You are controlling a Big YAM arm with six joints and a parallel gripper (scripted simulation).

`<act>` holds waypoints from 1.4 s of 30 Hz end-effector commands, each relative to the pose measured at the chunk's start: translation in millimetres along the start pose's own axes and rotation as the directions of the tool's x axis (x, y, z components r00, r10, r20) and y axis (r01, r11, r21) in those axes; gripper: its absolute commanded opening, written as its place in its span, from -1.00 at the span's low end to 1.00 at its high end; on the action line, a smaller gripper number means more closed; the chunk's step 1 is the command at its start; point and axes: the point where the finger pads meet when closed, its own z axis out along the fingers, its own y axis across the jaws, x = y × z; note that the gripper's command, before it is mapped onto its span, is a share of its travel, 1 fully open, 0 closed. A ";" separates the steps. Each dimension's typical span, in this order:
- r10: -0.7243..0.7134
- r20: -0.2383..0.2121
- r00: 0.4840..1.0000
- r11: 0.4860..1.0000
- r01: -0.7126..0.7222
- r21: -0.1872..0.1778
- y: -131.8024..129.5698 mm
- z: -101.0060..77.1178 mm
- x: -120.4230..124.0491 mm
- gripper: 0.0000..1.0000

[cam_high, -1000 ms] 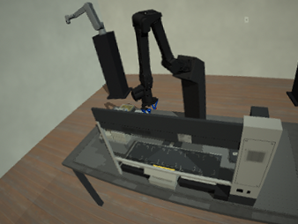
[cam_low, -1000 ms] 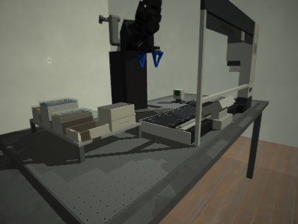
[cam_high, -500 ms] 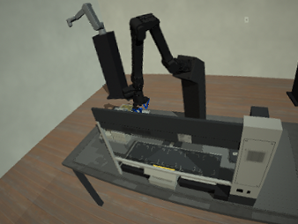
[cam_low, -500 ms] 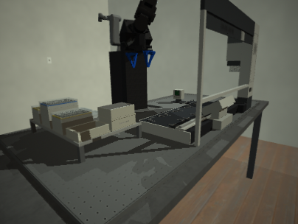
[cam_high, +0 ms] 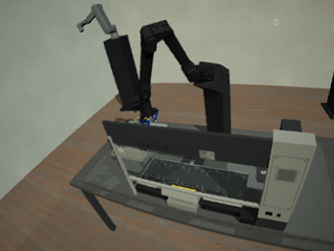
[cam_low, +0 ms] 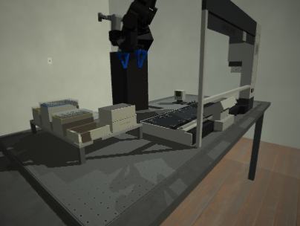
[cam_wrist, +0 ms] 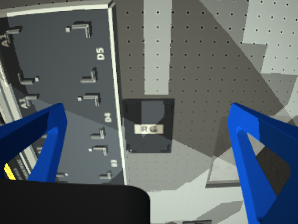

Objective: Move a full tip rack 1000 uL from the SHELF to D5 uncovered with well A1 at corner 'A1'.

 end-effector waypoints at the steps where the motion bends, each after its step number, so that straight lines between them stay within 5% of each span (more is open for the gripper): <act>1: -0.007 -0.022 1.000 1.000 0.007 0.022 -10.2 3.0 6.7 1.00; 39: -0.014 -0.014 1.000 1.000 0.014 0.014 -6.1 2.9 2.7 1.00; 42: -0.010 0.004 1.000 1.000 0.010 0.011 -25.5 0.2 -2.1 1.00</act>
